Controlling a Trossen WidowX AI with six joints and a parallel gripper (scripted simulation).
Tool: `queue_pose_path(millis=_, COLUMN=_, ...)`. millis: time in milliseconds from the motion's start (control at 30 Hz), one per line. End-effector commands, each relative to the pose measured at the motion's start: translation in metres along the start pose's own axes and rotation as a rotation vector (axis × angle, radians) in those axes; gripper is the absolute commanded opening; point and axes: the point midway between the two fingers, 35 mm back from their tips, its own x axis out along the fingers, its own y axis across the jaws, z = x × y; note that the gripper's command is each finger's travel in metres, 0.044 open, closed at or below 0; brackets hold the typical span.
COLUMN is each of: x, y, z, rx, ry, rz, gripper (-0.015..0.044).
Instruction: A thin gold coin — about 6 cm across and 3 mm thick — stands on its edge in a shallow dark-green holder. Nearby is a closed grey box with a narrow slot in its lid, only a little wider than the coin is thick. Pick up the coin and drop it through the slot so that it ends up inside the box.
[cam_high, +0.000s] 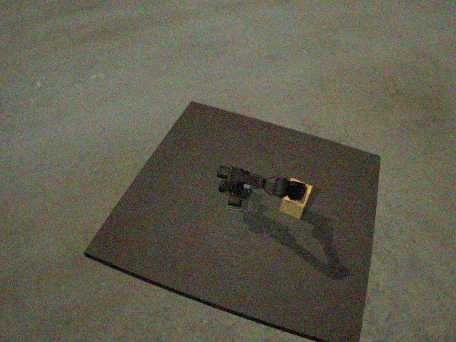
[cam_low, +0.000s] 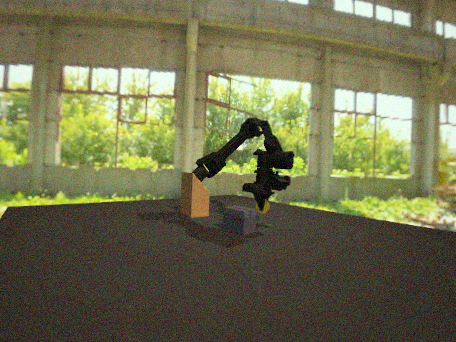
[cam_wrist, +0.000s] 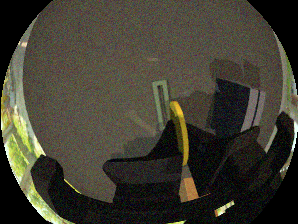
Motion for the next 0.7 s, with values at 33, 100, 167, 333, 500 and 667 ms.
queue_pose_path(millis=33, x=-0.016, y=0.001, z=0.002, rx=-0.009, ry=-0.012, rz=0.002, gripper=0.0)
queue_pose_path(millis=100, x=-0.021, y=0.001, z=0.002, rx=-0.009, ry=-0.012, rz=0.002, gripper=0.0)
queue_pose_path(millis=167, x=-0.026, y=0.002, z=0.002, rx=-0.009, ry=-0.012, rz=0.003, gripper=0.0)
queue_pose_path(millis=333, x=-0.039, y=0.003, z=0.0, rx=-0.008, ry=-0.013, rz=0.005, gripper=0.0)
queue_pose_path(millis=500, x=-0.05, y=0.004, z=-0.001, rx=-0.008, ry=-0.014, rz=0.007, gripper=0.0)
queue_pose_path(millis=667, x=-0.05, y=0.005, z=0.005, rx=0.063, ry=-0.014, rz=0.008, gripper=0.0)
